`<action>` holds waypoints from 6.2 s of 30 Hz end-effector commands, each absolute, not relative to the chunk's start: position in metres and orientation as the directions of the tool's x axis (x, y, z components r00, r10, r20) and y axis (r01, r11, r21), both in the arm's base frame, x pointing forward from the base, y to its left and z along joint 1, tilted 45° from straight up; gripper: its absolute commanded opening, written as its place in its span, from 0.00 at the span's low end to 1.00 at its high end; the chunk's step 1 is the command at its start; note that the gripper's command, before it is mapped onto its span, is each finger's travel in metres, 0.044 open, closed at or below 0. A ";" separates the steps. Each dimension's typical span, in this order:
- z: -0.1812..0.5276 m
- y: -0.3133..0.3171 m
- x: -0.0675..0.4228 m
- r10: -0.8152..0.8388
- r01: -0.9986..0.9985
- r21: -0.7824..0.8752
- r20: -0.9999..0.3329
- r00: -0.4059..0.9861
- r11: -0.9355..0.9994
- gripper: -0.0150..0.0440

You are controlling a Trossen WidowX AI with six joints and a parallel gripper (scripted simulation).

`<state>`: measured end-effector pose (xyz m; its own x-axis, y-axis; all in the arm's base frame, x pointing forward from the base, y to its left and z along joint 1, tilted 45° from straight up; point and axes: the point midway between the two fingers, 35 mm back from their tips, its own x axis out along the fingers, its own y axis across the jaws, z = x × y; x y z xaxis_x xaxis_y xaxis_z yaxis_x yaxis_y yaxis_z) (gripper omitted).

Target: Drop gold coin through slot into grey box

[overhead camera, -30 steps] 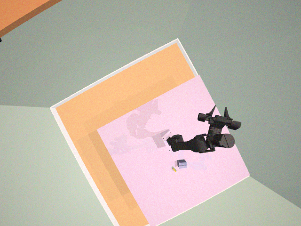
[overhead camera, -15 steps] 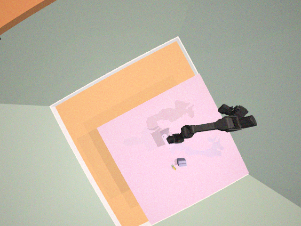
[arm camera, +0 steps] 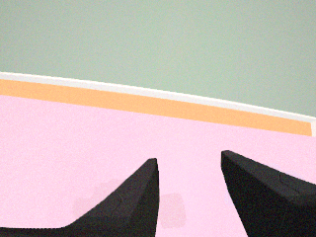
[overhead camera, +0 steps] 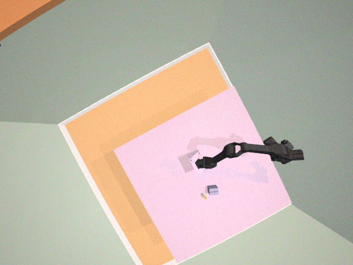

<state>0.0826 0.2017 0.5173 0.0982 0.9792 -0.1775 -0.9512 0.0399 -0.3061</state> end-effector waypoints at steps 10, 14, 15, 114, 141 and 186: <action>0.430 0.212 0.236 0.852 -0.948 -0.178 -0.418 0.315 0.263 0.53; 0.397 0.203 0.277 0.807 -0.939 -0.111 -0.483 0.338 0.326 0.53; 0.385 0.198 0.290 0.792 -0.933 -0.089 -0.504 0.344 0.348 0.53; -0.128 -0.004 0.355 0.703 -0.217 0.680 -0.710 0.044 0.700 0.25; -0.095 -0.039 0.357 0.699 -0.216 0.676 -0.714 0.044 0.705 0.25; -0.060 -0.072 0.346 0.700 -0.858 0.332 -0.713 0.043 0.392 0.25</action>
